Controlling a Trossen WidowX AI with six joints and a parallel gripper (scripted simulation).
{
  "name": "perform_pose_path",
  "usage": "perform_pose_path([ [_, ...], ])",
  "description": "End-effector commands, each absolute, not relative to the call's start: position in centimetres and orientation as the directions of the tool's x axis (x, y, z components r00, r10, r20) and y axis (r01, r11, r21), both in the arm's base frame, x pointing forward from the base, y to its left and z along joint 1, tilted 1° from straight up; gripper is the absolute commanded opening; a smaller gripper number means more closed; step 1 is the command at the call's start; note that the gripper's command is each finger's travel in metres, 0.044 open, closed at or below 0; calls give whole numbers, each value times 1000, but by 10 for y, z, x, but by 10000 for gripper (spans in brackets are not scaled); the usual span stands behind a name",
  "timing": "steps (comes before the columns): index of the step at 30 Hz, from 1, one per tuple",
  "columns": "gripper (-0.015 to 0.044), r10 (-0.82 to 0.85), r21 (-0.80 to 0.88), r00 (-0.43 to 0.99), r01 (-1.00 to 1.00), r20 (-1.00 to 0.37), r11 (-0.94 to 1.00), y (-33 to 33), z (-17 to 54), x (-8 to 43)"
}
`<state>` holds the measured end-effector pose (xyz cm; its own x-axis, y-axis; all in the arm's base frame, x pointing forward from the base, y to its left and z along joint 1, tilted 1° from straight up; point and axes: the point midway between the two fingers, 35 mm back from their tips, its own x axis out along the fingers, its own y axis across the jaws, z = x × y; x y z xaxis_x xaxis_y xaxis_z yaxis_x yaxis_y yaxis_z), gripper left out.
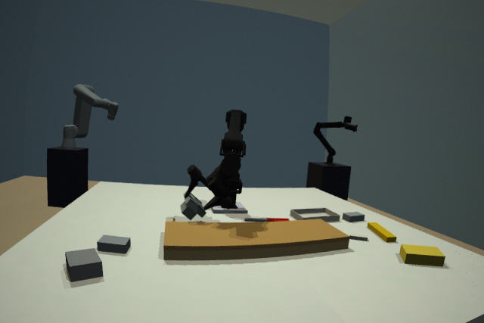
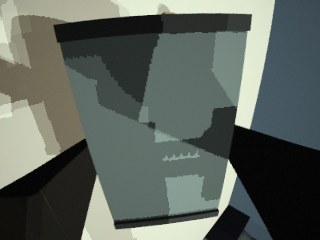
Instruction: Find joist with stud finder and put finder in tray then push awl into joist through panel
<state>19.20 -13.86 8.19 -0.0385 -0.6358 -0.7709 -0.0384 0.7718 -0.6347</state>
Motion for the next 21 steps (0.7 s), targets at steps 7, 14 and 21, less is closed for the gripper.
perform_pose_path([
  [7,0,-704,-703,-33,-28,-710,711,-138,82,192],
  [14,0,-742,-742,-24,-23,-670,670,-137,82,192],
  [21,0,-750,-749,-21,-23,-661,662,-136,77,192],
])
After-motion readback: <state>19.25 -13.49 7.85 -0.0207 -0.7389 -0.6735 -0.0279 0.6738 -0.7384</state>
